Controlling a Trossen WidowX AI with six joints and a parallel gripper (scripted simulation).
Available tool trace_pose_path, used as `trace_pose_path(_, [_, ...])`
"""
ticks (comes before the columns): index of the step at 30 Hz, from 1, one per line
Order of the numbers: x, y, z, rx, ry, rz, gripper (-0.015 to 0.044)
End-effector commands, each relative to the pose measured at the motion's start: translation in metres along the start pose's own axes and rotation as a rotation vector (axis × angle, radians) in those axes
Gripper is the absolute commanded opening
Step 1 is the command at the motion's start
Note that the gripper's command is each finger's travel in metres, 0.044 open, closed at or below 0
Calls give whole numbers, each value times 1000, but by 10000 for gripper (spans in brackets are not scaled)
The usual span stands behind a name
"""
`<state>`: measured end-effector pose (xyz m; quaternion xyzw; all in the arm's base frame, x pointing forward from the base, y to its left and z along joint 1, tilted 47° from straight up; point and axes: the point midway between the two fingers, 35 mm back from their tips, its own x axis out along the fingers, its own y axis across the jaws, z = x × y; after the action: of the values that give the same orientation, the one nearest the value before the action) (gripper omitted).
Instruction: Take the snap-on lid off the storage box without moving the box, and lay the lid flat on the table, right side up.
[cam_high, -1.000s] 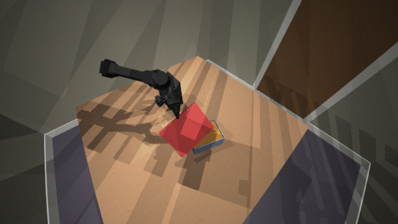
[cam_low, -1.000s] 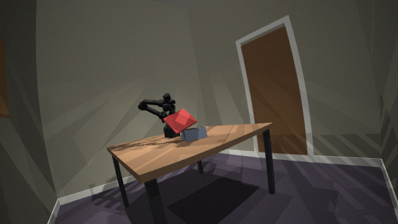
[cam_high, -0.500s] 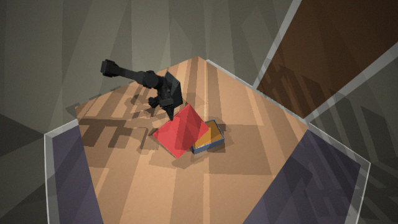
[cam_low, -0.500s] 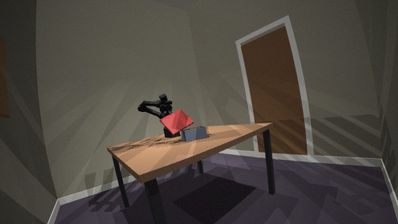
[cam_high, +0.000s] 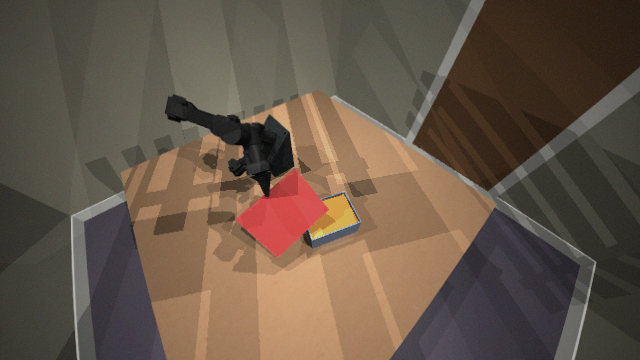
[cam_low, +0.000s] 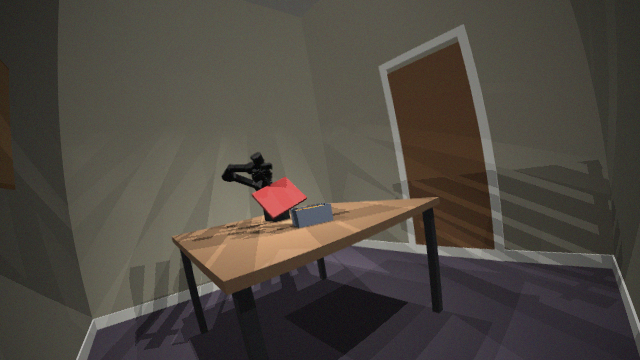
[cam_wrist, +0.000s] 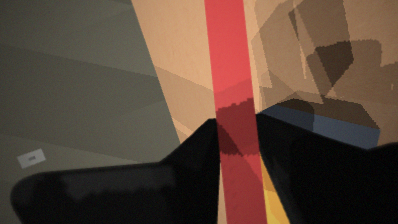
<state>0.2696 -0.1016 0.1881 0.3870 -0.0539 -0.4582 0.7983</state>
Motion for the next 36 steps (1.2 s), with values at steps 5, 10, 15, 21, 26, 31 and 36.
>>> trace_pose_path(5, [-1, 5, 17, 10, 3, 12, 0])
trace_pose_path(10, [-1, 4, 27, 10, 3, 12, 0])
trace_pose_path(15, [-1, 4, 38, 10, 3, 12, 0])
trace_pose_path(21, [-1, 4, 50, 10, 3, 13, 0])
trace_pose_path(26, [-1, 4, 60, 9, 2, 13, 0])
trace_pose_path(31, [-2, 4, 70, 9, 2, 13, 0])
trace_pose_path(36, [-2, 4, 80, 9, 2, 13, 0])
